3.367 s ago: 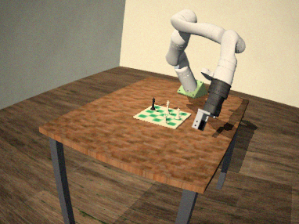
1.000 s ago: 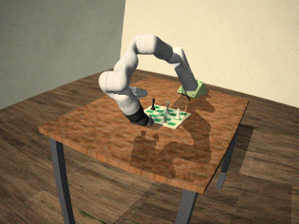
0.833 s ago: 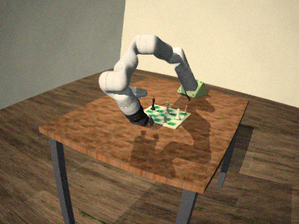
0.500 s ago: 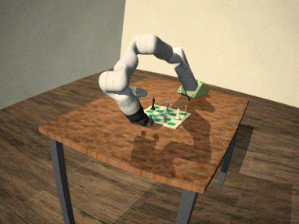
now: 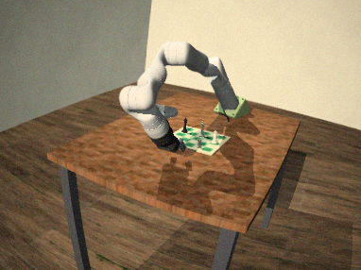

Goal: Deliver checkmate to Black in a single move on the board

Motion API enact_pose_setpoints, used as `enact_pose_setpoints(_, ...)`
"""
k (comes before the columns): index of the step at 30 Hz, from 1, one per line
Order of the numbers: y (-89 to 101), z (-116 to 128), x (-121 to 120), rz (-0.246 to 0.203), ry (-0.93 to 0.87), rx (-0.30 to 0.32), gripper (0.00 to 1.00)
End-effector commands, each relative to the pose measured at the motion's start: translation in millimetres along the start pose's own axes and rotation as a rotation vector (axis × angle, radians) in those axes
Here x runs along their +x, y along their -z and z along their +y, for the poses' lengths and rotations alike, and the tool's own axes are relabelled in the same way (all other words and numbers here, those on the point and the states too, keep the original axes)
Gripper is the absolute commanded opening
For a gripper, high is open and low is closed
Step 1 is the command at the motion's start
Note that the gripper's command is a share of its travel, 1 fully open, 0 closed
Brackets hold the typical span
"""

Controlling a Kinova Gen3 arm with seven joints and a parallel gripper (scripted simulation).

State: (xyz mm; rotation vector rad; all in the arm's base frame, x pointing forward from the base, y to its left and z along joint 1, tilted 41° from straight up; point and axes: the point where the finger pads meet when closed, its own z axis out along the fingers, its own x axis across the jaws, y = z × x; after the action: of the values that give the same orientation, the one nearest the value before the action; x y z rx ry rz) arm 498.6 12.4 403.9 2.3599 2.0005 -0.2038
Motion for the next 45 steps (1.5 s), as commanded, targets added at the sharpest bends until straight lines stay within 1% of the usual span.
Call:
enact_pose_setpoints(1,-0.9,-4,0,0.002,-0.006,0.013,1.00)
enact_pose_setpoints(3,0.0,-4,0,0.002,-0.006,0.013,1.00)
enact_pose_setpoints(6,6.7,-10,0,0.002,-0.006,0.011,1.00)
enact_pose_setpoints(12,39.0,-42,1,0.003,-0.006,0.008,1.00)
enact_pose_setpoints(15,45.7,-52,2,0.003,-0.002,0.004,1.00)
enact_pose_setpoints(17,45.7,-52,2,0.003,-0.002,0.004,1.00)
enact_pose_setpoints(22,56.8,-63,3,0.009,-0.004,-0.012,1.00)
enact_pose_setpoints(23,58.1,-65,4,0.016,0.008,-0.012,1.00)
enact_pose_setpoints(30,59.8,-66,4,0.017,0.013,-0.016,1.00)
enact_pose_setpoints(31,57.9,-61,4,0.018,0.011,-0.022,1.00)
enact_pose_setpoints(34,57.8,-61,4,0.018,0.011,-0.022,1.00)
enact_pose_setpoints(40,57.9,-63,6,0.011,0.018,-0.036,1.00)
enact_pose_setpoints(45,56.5,-69,9,-0.004,0.035,-0.056,1.00)
